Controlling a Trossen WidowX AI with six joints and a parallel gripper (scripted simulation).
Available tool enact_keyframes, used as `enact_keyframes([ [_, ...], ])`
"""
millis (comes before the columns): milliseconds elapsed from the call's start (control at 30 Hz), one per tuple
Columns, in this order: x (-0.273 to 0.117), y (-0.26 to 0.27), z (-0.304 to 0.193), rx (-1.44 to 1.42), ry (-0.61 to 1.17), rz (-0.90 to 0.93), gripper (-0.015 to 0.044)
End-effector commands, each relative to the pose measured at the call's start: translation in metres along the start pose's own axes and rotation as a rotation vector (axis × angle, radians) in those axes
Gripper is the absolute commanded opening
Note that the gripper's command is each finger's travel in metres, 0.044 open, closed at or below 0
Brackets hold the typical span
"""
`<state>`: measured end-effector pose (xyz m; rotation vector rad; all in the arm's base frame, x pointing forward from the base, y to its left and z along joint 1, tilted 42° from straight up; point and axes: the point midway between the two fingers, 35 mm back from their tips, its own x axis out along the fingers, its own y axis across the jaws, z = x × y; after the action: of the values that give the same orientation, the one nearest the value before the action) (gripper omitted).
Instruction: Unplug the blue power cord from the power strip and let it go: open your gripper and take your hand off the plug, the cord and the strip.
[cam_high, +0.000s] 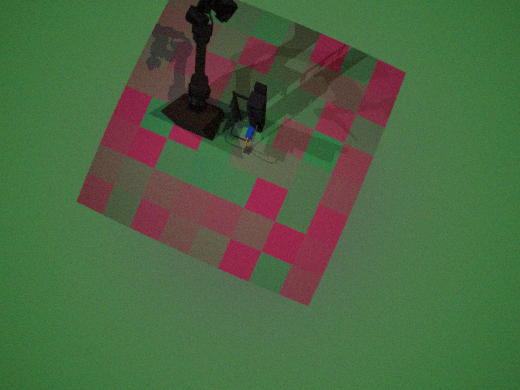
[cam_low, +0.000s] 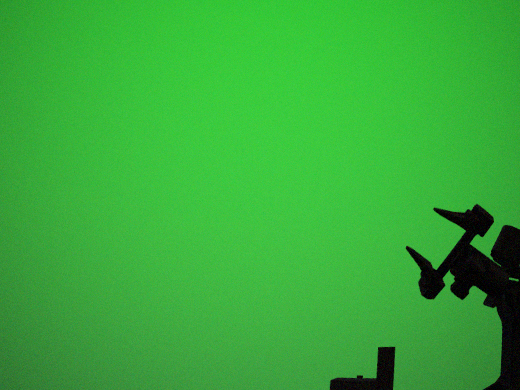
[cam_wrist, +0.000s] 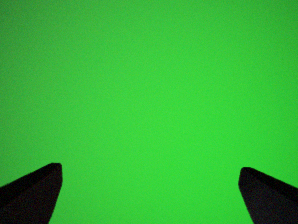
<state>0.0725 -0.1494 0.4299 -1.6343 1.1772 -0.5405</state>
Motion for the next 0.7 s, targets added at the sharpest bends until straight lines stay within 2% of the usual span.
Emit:
enact_keyframes([
  [0,0.001,0.0,0.0,0.004,-0.003,0.002,0.0374],
  [100,0.013,0.003,0.007,0.065,-0.041,0.034,0.0295],
  [267,0.073,0.021,0.036,0.249,-0.17,0.171,0.0164],
  [467,0.129,0.056,0.091,0.674,-0.288,0.481,0.016],
  [667,0.162,0.093,0.142,1.01,-0.275,0.805,0.016],
])
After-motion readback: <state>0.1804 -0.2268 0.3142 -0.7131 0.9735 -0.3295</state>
